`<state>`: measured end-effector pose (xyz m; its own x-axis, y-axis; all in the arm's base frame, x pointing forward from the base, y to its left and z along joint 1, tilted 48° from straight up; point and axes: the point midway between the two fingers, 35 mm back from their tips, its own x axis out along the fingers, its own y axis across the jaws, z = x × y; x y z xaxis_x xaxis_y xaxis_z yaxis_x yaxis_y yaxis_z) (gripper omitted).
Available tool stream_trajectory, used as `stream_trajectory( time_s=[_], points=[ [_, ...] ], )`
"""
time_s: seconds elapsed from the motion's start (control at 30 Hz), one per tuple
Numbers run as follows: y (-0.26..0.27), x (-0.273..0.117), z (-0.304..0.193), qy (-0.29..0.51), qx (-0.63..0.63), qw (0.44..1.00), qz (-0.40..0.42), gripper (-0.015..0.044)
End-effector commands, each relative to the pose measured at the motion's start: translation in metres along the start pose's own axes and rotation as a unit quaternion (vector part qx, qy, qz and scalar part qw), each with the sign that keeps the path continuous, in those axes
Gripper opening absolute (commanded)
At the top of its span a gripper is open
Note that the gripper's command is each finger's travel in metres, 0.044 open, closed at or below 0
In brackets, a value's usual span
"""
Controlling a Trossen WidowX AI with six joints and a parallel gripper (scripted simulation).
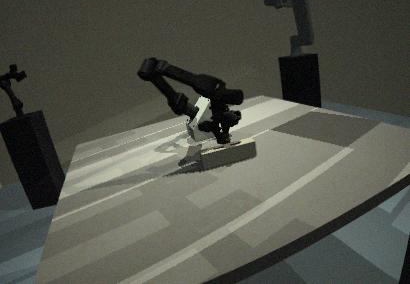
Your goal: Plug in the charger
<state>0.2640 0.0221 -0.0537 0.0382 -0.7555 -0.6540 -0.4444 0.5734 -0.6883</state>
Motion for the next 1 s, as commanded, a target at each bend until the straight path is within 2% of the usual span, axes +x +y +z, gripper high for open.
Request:
stream_trajectory(
  time_s=[0.0,0.7,0.97],
  points=[
    [0.002,0.002,0.002,0.0,0.033,0.999,0.004,0.0],
    [0.01,0.011,0.007,0.005,0.196,0.98,0.013,0.0],
    [0.007,0.011,0.013,0.005,0.202,0.979,0.013,0.0]
  ],
)
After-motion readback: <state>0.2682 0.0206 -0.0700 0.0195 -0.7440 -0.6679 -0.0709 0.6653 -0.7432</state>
